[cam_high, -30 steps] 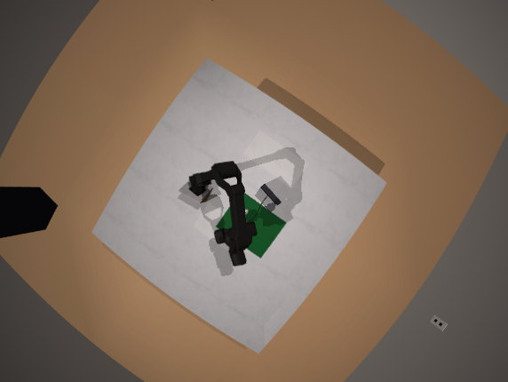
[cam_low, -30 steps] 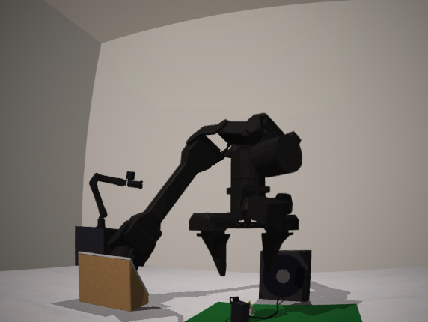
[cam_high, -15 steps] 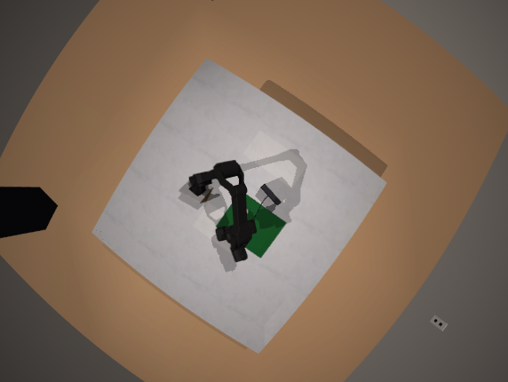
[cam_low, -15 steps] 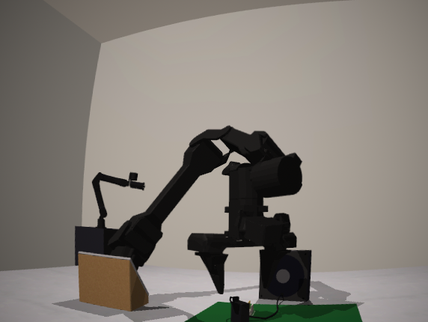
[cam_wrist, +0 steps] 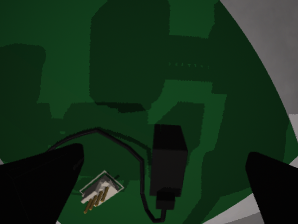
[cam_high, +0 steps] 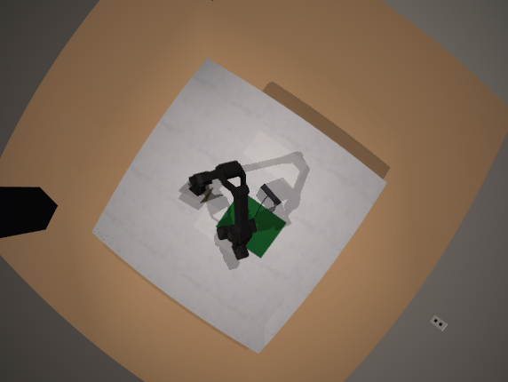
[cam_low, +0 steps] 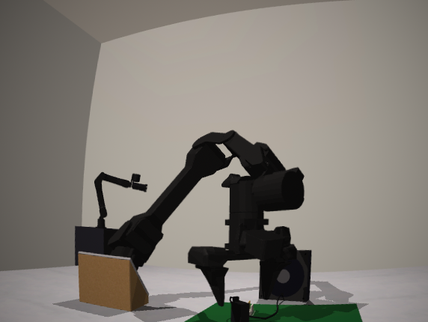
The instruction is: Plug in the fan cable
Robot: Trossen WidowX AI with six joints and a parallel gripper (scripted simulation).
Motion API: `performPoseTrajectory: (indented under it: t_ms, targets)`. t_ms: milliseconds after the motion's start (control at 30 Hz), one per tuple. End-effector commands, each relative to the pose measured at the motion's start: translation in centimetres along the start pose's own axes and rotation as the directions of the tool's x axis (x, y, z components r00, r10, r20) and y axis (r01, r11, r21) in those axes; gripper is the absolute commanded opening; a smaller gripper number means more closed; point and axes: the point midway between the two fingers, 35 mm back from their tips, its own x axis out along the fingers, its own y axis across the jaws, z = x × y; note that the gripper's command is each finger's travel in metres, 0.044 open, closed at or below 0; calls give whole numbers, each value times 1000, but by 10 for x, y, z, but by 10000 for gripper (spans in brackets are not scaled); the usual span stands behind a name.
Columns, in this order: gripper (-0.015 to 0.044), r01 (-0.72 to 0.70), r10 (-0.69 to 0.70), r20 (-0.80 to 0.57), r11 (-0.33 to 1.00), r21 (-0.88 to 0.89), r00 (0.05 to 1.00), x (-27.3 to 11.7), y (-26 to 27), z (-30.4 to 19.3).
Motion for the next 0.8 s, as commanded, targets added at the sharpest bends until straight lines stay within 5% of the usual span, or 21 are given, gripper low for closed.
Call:
performPoseTrajectory:
  t_ms: [0,700,767]
  targets:
    - [440,-5,5,-9,1000,9,1000,10,-1,-3]
    - [440,-6,6,-10,1000,9,1000,30,-1,-4]
    - [387,-1,1,-5,1000,1,1000,28,0,-2]
